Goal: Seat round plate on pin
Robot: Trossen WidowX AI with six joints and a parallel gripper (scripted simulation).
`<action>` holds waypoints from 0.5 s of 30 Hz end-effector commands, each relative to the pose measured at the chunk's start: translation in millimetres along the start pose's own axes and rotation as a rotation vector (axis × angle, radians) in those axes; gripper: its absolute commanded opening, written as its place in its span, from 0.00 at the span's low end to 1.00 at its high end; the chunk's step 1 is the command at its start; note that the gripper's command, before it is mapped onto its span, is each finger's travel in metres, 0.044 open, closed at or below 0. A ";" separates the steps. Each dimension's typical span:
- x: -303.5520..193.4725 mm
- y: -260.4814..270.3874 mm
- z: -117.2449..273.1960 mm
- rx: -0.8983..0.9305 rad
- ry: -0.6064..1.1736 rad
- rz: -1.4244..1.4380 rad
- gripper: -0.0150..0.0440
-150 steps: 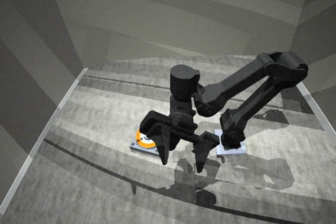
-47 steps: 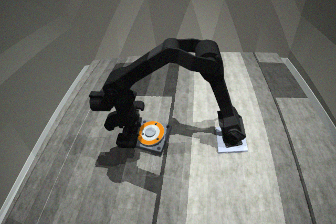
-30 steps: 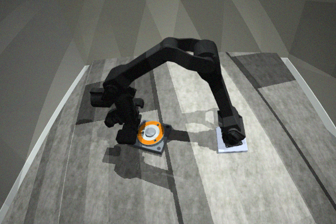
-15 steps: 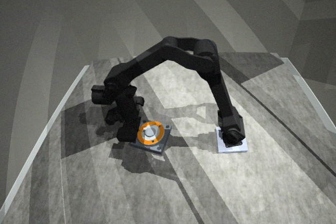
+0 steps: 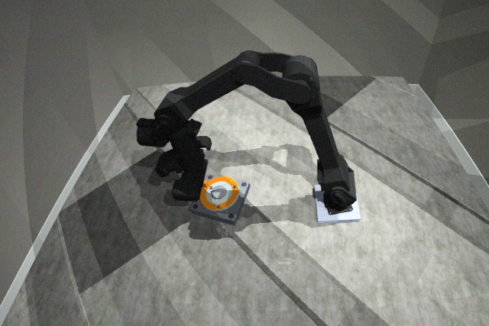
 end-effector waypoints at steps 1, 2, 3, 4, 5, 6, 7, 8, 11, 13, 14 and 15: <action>-3.2 -8.4 -0.7 -0.008 0.006 -0.002 0.25; -3.6 -9.7 -0.7 -0.008 0.006 -0.002 0.25; -4.0 -11.0 -0.6 -0.008 0.006 -0.002 0.25; -4.4 -12.2 -0.7 -0.008 0.006 -0.002 0.25; -4.7 -13.5 -0.6 -0.009 0.006 -0.002 0.25; -5.0 -14.7 -0.4 -0.009 0.006 -0.002 0.25; -5.4 -15.8 -0.3 -0.009 0.006 -0.002 0.25; -5.9 -16.8 -0.3 -0.009 0.006 -0.002 0.25; -7.3 -19.8 -0.1 -0.009 0.006 -0.002 0.25; -8.5 -22.0 0.0 -0.009 0.006 -0.002 0.25; -9.2 -23.2 0.1 -0.010 0.007 -0.002 0.25; -9.8 -24.3 0.2 -0.010 0.007 -0.002 0.25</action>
Point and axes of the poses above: the point midway between the two fingers, 35 mm back from their tips, its own z axis back along the fingers, its own y axis across the jaws, x = y × z, the point moved 3 cm from there along z, back along the fingers, and after that the axes turned 14 degrees about -z, right-handed, at the moved point
